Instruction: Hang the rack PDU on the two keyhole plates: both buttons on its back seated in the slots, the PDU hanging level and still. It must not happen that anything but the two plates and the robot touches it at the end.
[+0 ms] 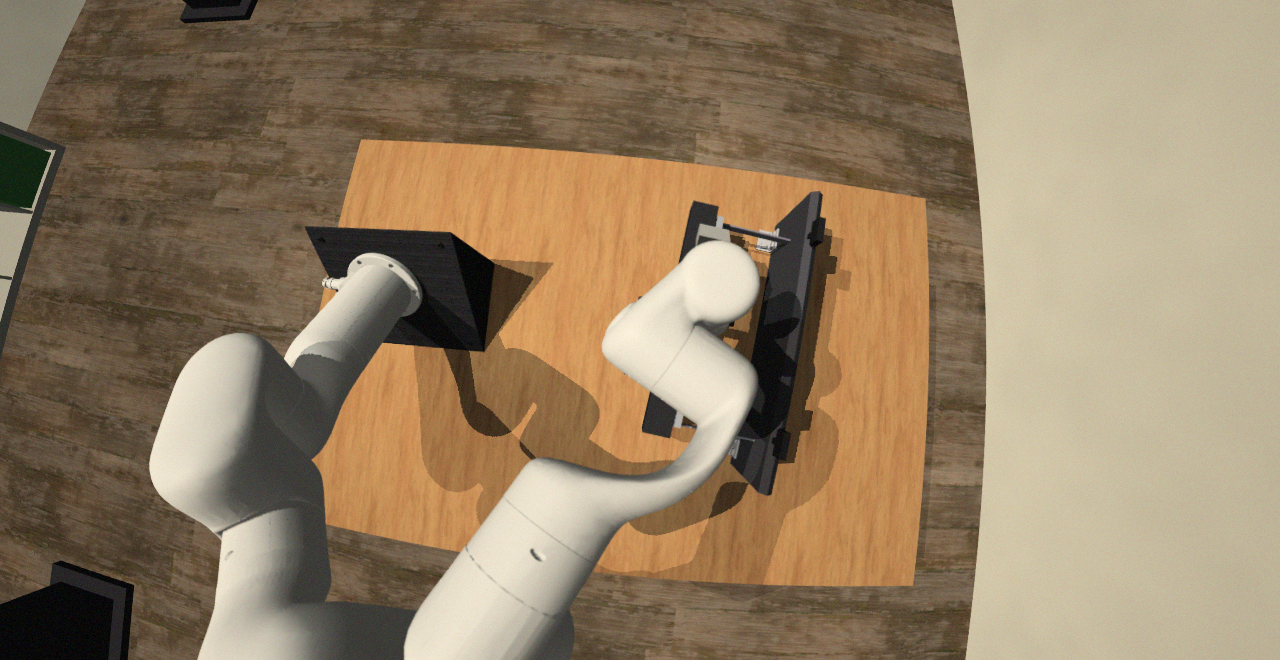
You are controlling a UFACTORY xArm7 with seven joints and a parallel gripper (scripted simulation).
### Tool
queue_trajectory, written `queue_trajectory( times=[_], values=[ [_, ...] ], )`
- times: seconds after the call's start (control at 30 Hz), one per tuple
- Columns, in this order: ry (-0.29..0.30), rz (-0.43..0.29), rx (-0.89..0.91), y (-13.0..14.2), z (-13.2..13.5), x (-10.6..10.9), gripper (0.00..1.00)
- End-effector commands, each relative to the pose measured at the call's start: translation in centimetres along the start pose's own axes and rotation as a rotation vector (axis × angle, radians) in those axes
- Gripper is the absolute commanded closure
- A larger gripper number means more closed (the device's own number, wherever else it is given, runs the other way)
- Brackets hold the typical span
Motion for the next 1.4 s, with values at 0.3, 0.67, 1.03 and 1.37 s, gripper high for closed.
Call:
queue_trajectory(
  times=[0.3, 0.67, 1.03, 1.37],
  values=[
    [0.004, 0.004, 0.0, -0.1, 0.04, -0.2, 1.0],
    [0.004, 0.004, 0.0, -0.1, 0.04, -0.26, 1.0],
    [0.004, 0.004, 0.0, -0.1, 0.04, -0.26, 1.0],
    [0.004, 0.004, 0.0, -0.1, 0.04, -0.26, 0.0]
  ],
)
Point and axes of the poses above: the point where the finger pads meet when closed, its own x axis back along the fingers, its own z axis across the jaws, y = z × x, the point moved 10 cm from there along x, back along the fingers, and after that the axes turned 9 degrees about -x, right-handed, at the moved point
